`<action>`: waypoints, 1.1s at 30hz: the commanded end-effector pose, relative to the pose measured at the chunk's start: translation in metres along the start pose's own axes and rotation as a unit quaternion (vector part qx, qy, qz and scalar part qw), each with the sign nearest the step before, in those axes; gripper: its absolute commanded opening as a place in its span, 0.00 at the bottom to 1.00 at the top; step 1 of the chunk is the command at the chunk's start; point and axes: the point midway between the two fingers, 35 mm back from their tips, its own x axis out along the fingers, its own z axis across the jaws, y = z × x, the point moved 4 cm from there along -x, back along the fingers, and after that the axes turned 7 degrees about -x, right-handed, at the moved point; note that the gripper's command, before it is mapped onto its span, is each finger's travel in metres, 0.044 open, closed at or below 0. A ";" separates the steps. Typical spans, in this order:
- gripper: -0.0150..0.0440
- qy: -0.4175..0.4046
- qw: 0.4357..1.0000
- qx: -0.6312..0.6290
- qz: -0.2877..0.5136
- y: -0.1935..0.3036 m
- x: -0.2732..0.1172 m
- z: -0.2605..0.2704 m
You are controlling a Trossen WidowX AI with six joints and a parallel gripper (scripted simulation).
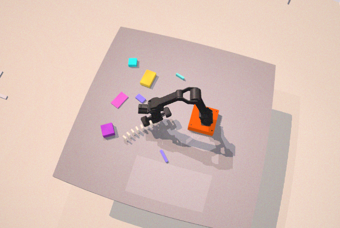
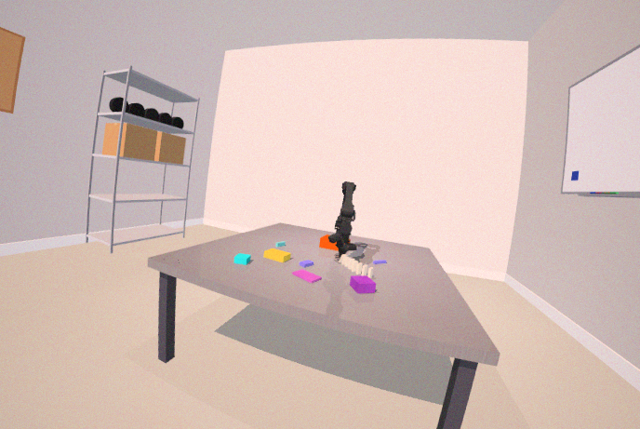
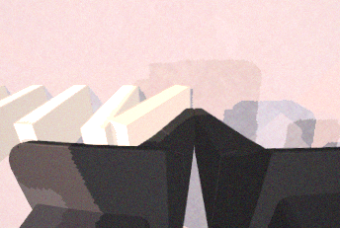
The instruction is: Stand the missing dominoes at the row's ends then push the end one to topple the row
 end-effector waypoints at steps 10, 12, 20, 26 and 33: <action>0.25 -0.003 1.000 0.003 -0.001 -0.002 -0.061 0.024; 0.25 -0.003 1.000 0.003 -0.001 -0.002 -0.061 0.024; 0.25 -0.003 1.000 0.003 -0.001 -0.002 -0.061 0.024; 0.25 -0.003 1.000 0.003 -0.001 -0.002 -0.061 0.024; 0.25 -0.003 1.000 0.003 -0.001 -0.002 -0.061 0.024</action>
